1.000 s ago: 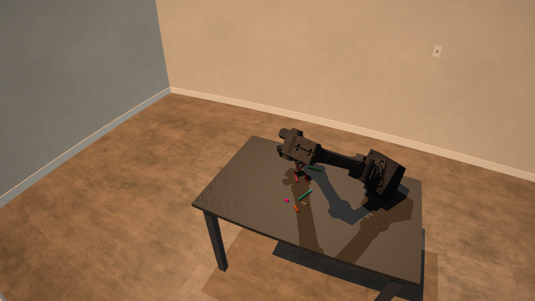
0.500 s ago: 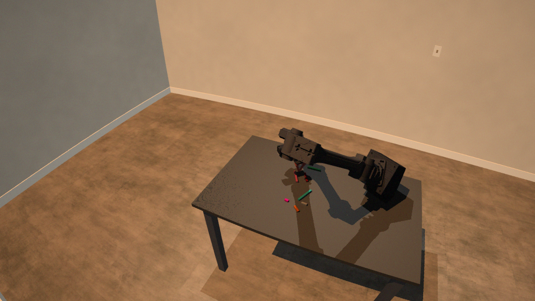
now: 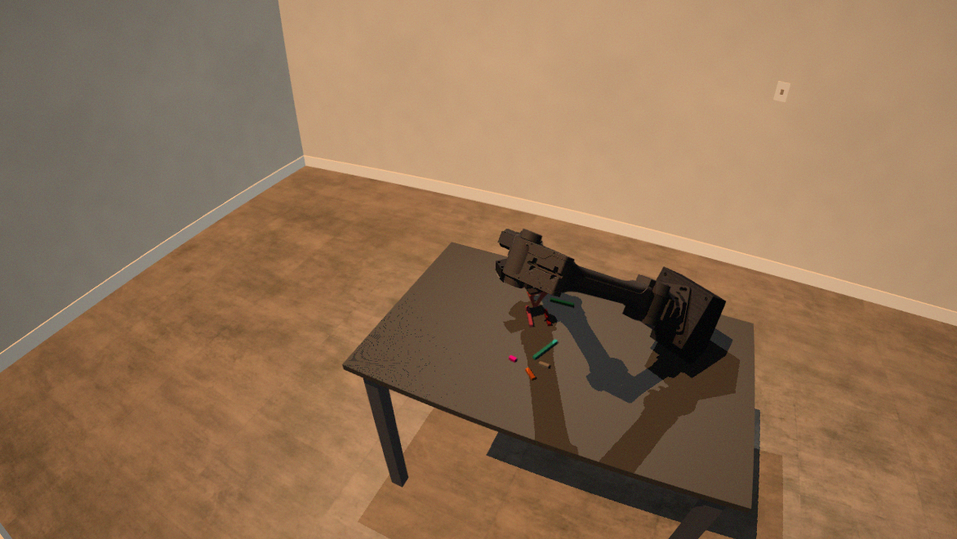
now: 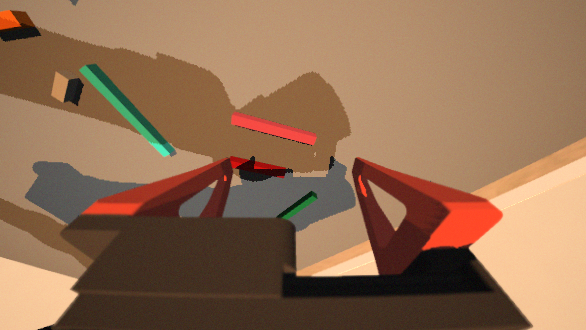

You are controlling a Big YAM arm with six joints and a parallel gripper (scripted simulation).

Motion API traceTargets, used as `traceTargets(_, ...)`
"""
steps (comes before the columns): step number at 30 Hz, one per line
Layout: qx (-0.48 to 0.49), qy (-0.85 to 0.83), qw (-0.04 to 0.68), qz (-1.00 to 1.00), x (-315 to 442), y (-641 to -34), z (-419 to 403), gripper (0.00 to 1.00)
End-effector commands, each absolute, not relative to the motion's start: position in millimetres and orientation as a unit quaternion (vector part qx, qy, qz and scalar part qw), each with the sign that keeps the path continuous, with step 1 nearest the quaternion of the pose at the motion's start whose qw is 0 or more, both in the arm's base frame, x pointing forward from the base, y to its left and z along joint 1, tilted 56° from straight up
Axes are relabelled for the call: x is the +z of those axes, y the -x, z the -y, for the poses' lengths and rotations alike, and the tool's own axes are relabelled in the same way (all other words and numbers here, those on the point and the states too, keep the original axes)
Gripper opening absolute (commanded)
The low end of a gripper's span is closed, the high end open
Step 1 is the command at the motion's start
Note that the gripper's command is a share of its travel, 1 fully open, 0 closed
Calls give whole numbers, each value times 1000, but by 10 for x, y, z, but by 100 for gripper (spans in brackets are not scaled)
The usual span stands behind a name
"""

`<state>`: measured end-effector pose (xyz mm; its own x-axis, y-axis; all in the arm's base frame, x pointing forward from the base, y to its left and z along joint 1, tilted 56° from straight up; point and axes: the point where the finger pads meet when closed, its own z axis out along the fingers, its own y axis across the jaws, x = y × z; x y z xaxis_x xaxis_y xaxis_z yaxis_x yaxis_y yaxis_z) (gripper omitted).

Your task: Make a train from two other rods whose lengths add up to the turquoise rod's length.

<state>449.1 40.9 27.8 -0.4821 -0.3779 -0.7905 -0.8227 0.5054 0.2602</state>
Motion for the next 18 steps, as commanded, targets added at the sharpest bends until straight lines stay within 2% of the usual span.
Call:
traceTargets(1,312,386,359,-791,427,-4621,-348,100)
traceTargets(18,322,372,346,-799,445,-4492,-507,100)
